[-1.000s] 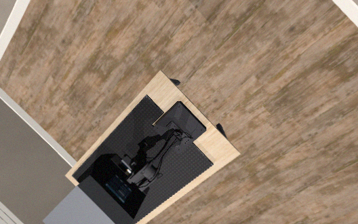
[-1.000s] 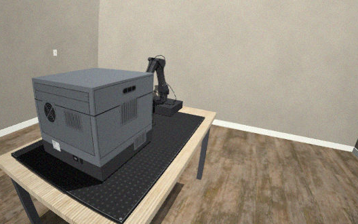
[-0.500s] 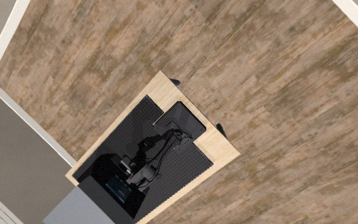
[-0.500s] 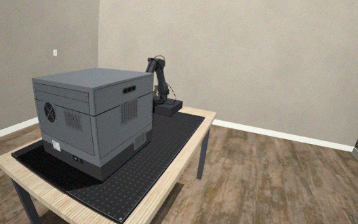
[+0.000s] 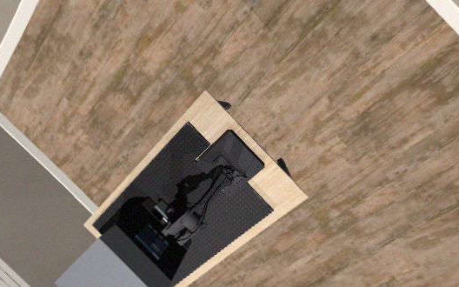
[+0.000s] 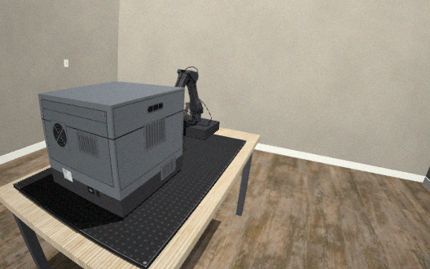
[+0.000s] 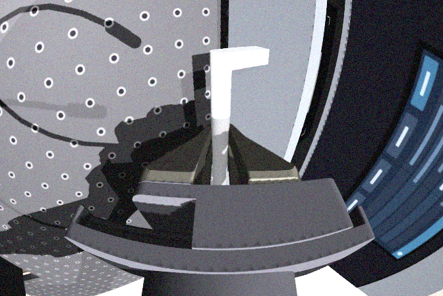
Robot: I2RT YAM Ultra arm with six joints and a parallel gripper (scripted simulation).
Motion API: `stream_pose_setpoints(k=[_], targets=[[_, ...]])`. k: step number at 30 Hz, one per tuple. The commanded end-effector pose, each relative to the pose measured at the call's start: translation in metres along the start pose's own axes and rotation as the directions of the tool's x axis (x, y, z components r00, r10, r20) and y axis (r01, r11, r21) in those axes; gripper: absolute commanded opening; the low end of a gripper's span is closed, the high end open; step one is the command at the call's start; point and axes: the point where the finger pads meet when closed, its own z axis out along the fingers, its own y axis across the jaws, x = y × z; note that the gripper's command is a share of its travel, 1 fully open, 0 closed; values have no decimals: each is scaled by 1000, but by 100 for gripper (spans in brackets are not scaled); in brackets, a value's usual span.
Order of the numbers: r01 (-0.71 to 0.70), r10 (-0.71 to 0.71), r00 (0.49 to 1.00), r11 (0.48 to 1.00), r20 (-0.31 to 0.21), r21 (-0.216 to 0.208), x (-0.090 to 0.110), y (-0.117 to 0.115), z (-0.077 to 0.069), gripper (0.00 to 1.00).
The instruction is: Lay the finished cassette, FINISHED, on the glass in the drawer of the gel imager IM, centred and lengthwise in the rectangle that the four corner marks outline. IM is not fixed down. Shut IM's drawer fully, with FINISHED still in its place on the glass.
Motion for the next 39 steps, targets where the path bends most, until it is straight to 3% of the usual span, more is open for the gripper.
stream_pose_setpoints(k=[1, 15, 16, 19, 20, 22, 24, 34, 39], targets=[[-2, 1, 1000, 999, 17, 41, -6, -17, 0, 0], [-2, 1, 1000, 999, 17, 41, -6, -17, 0, 0], [-3, 2, 1000, 999, 18, 48, -6, -3, 1, 0], [-4, 2, 1000, 992, 18, 122, -6, -1, 7, 0], [-4, 2, 1000, 992, 19, 122, -6, -2, 7, 0], [-3, 1, 1000, 992, 19, 123, -7, -4, 9, 0], [-2, -1, 1000, 986, 19, 165, -7, -27, 8, 0], [-2, -1, 1000, 986, 17, 165, -7, -36, 14, 0], [-3, 1, 1000, 990, 16, 140, -6, -35, 19, 0]])
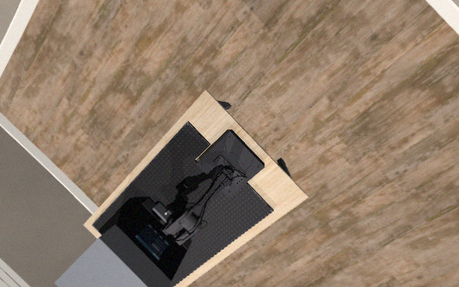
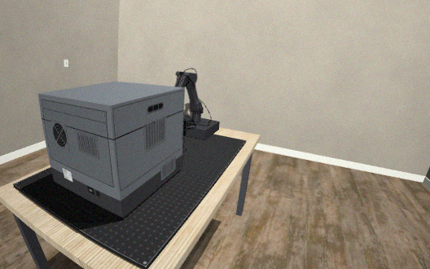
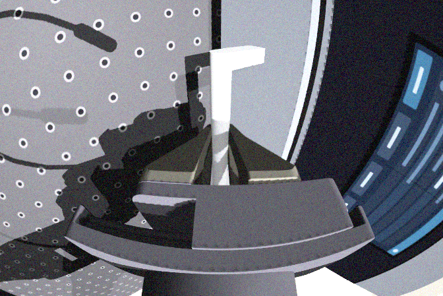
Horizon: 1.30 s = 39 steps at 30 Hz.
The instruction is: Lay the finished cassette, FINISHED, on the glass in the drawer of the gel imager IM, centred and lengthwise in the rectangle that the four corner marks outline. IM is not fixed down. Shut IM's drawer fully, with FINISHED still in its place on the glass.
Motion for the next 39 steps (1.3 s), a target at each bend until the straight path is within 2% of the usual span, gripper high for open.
stream_pose_setpoints(k=[1, 5, 6, 16, 17, 21, 22, 23, 24, 34, 35, 39], targets=[[-3, 2, 1000, 1000, 16, 20, -6, -14, 5, 0], [-3, 2, 1000, 1000, 15, 30, -6, -19, 7, 0], [-3, 3, 1000, 1000, 15, 20, -6, -17, 8, 0], [-3, 2, 1000, 1000, 15, 25, -6, -27, 17, 0], [-2, 2, 1000, 999, 15, 36, -6, -30, 17, 0], [-3, 2, 1000, 999, 15, 37, -6, -31, 17, 0], [-2, 2, 1000, 1000, 3, 31, 0, -27, 12, 0], [-3, 2, 1000, 999, 16, 38, -6, -32, 8, 0], [-2, 2, 1000, 1000, 3, 31, 0, -27, 12, 0], [-2, 2, 1000, 1000, 3, 31, 0, -27, 12, 0], [-3, 3, 1000, 999, 17, 34, -6, -25, 7, 0], [-3, 3, 1000, 1000, 17, 31, -6, -23, 5, 0]])
